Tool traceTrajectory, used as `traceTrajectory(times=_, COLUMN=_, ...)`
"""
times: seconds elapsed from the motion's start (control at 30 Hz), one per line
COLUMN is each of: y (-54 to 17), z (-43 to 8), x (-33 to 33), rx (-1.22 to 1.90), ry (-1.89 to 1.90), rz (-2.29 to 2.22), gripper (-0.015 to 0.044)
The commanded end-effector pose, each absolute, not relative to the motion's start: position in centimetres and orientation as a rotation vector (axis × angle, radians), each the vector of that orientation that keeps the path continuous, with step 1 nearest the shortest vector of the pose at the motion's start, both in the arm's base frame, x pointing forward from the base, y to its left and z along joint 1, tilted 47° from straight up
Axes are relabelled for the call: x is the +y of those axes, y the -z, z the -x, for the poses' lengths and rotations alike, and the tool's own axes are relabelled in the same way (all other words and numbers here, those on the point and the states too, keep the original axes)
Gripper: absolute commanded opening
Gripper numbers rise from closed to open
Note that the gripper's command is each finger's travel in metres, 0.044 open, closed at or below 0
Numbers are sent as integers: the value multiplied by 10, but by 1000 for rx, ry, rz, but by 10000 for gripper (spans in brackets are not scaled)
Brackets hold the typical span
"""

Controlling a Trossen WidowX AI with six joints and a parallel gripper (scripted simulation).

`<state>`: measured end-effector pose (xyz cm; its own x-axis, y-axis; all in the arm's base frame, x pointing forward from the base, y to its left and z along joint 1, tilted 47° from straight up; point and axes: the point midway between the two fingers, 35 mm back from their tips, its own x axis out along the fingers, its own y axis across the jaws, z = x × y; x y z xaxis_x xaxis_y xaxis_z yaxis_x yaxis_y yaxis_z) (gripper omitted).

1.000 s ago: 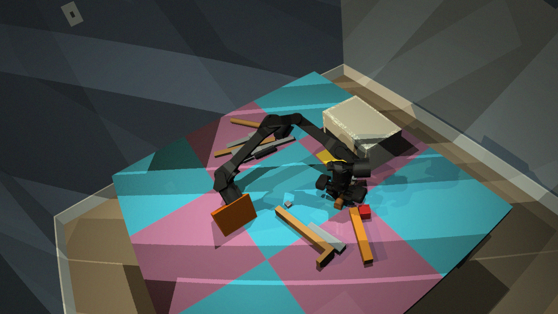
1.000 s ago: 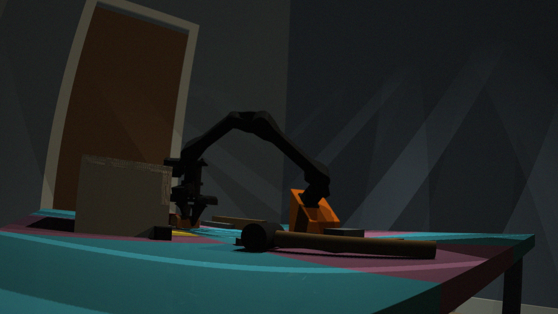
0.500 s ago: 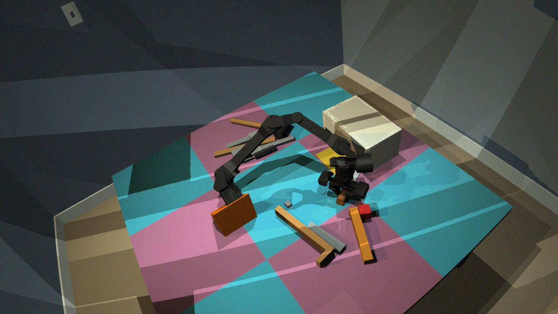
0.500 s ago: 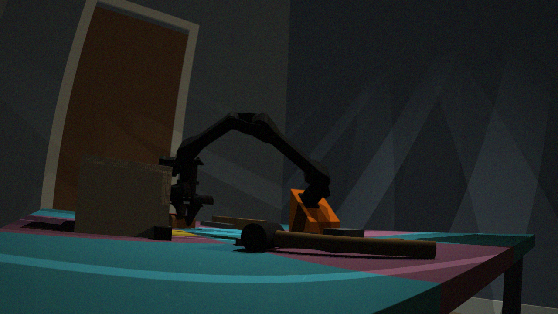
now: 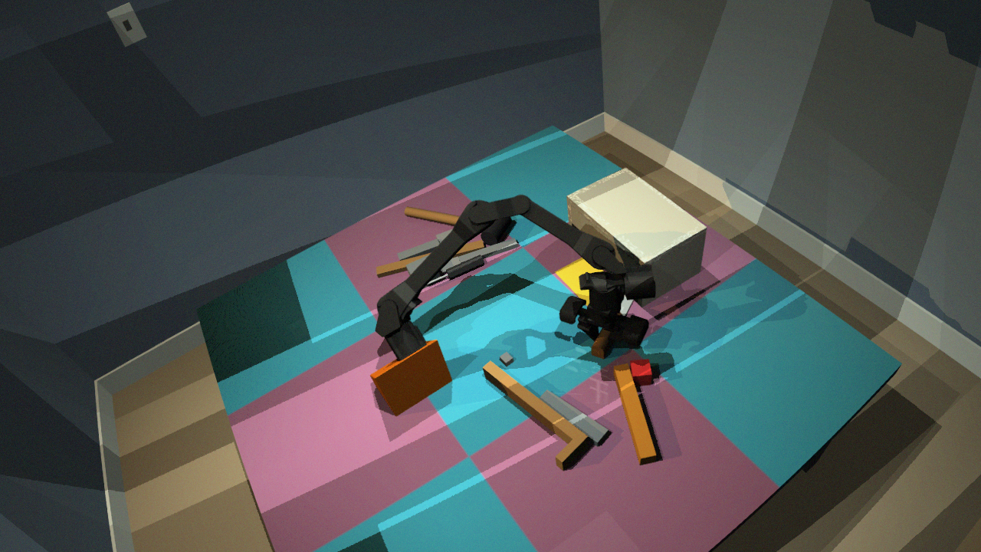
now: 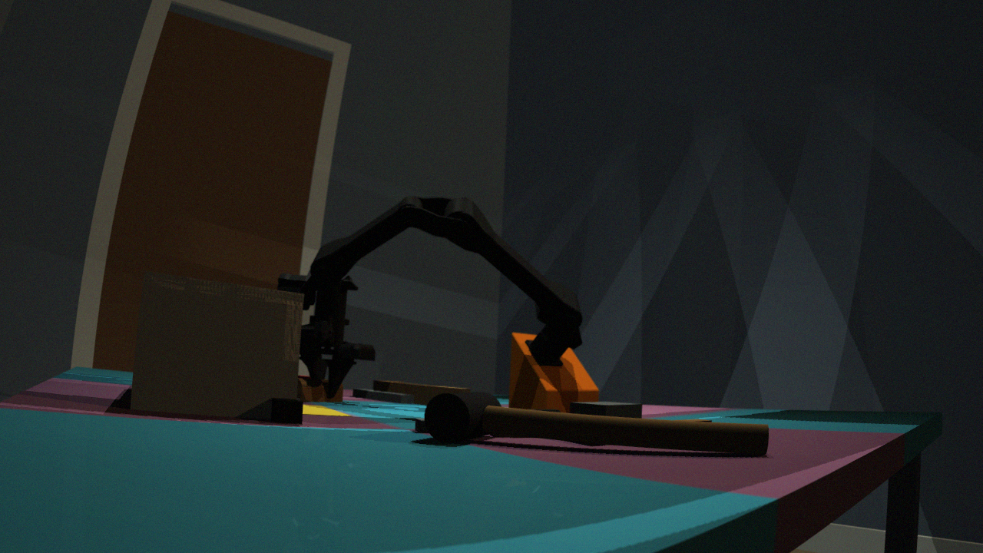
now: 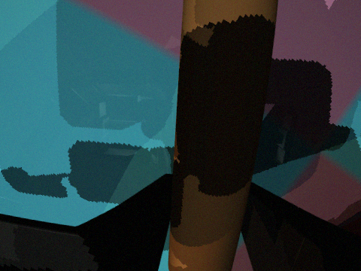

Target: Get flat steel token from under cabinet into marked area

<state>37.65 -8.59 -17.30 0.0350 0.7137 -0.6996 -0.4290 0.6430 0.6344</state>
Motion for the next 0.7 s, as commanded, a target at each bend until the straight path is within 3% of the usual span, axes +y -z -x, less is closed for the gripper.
traceTrajectory(times=0.0, y=170, z=-376, x=-81, rx=1252, ry=-900, rz=-281, gripper=0)
traceTrajectory(times=0.67, y=159, z=-368, x=-69, rx=1252, ry=-901, rz=-282, gripper=0)
